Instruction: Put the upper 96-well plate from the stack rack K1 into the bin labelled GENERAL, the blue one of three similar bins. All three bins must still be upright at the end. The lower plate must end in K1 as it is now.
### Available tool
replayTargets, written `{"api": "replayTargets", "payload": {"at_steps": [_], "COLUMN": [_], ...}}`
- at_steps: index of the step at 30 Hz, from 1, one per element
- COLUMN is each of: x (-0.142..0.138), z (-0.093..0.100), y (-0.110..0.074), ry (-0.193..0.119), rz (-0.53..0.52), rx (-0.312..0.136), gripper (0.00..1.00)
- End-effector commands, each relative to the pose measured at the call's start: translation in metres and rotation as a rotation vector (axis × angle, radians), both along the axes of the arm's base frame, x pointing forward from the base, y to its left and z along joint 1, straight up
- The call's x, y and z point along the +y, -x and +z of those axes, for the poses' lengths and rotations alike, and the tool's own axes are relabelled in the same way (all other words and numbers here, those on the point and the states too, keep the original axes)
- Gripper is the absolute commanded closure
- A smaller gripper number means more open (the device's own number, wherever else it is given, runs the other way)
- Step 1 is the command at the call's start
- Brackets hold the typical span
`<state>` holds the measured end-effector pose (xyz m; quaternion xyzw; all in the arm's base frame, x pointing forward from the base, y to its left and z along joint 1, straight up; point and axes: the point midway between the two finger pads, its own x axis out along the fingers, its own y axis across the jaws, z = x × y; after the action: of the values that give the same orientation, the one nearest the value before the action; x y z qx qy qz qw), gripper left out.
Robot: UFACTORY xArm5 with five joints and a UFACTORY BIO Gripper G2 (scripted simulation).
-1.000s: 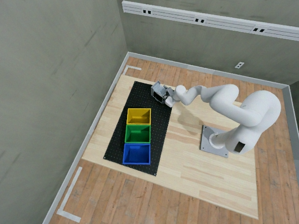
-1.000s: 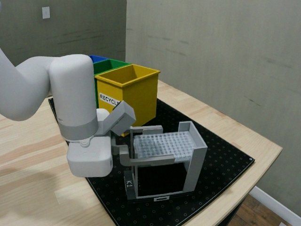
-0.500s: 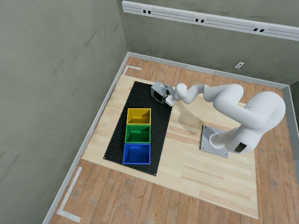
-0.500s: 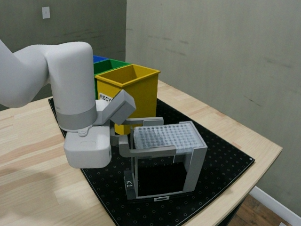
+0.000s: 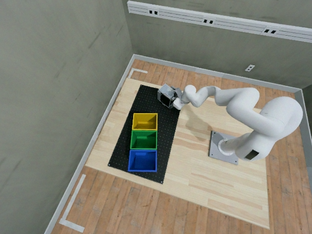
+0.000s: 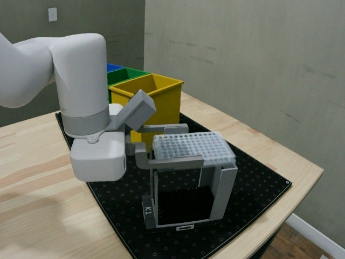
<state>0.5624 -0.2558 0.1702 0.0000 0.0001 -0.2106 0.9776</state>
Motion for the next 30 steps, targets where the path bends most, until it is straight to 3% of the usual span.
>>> {"api": "replayTargets", "payload": {"at_steps": [1,30], "x": [0.0,0.0], "z": [0.009,0.051], "y": [0.0,0.0], "ry": [0.004,0.004], "rz": [0.0,0.0], "rx": [-0.001,-0.001], "gripper": [1.0,1.0]}}
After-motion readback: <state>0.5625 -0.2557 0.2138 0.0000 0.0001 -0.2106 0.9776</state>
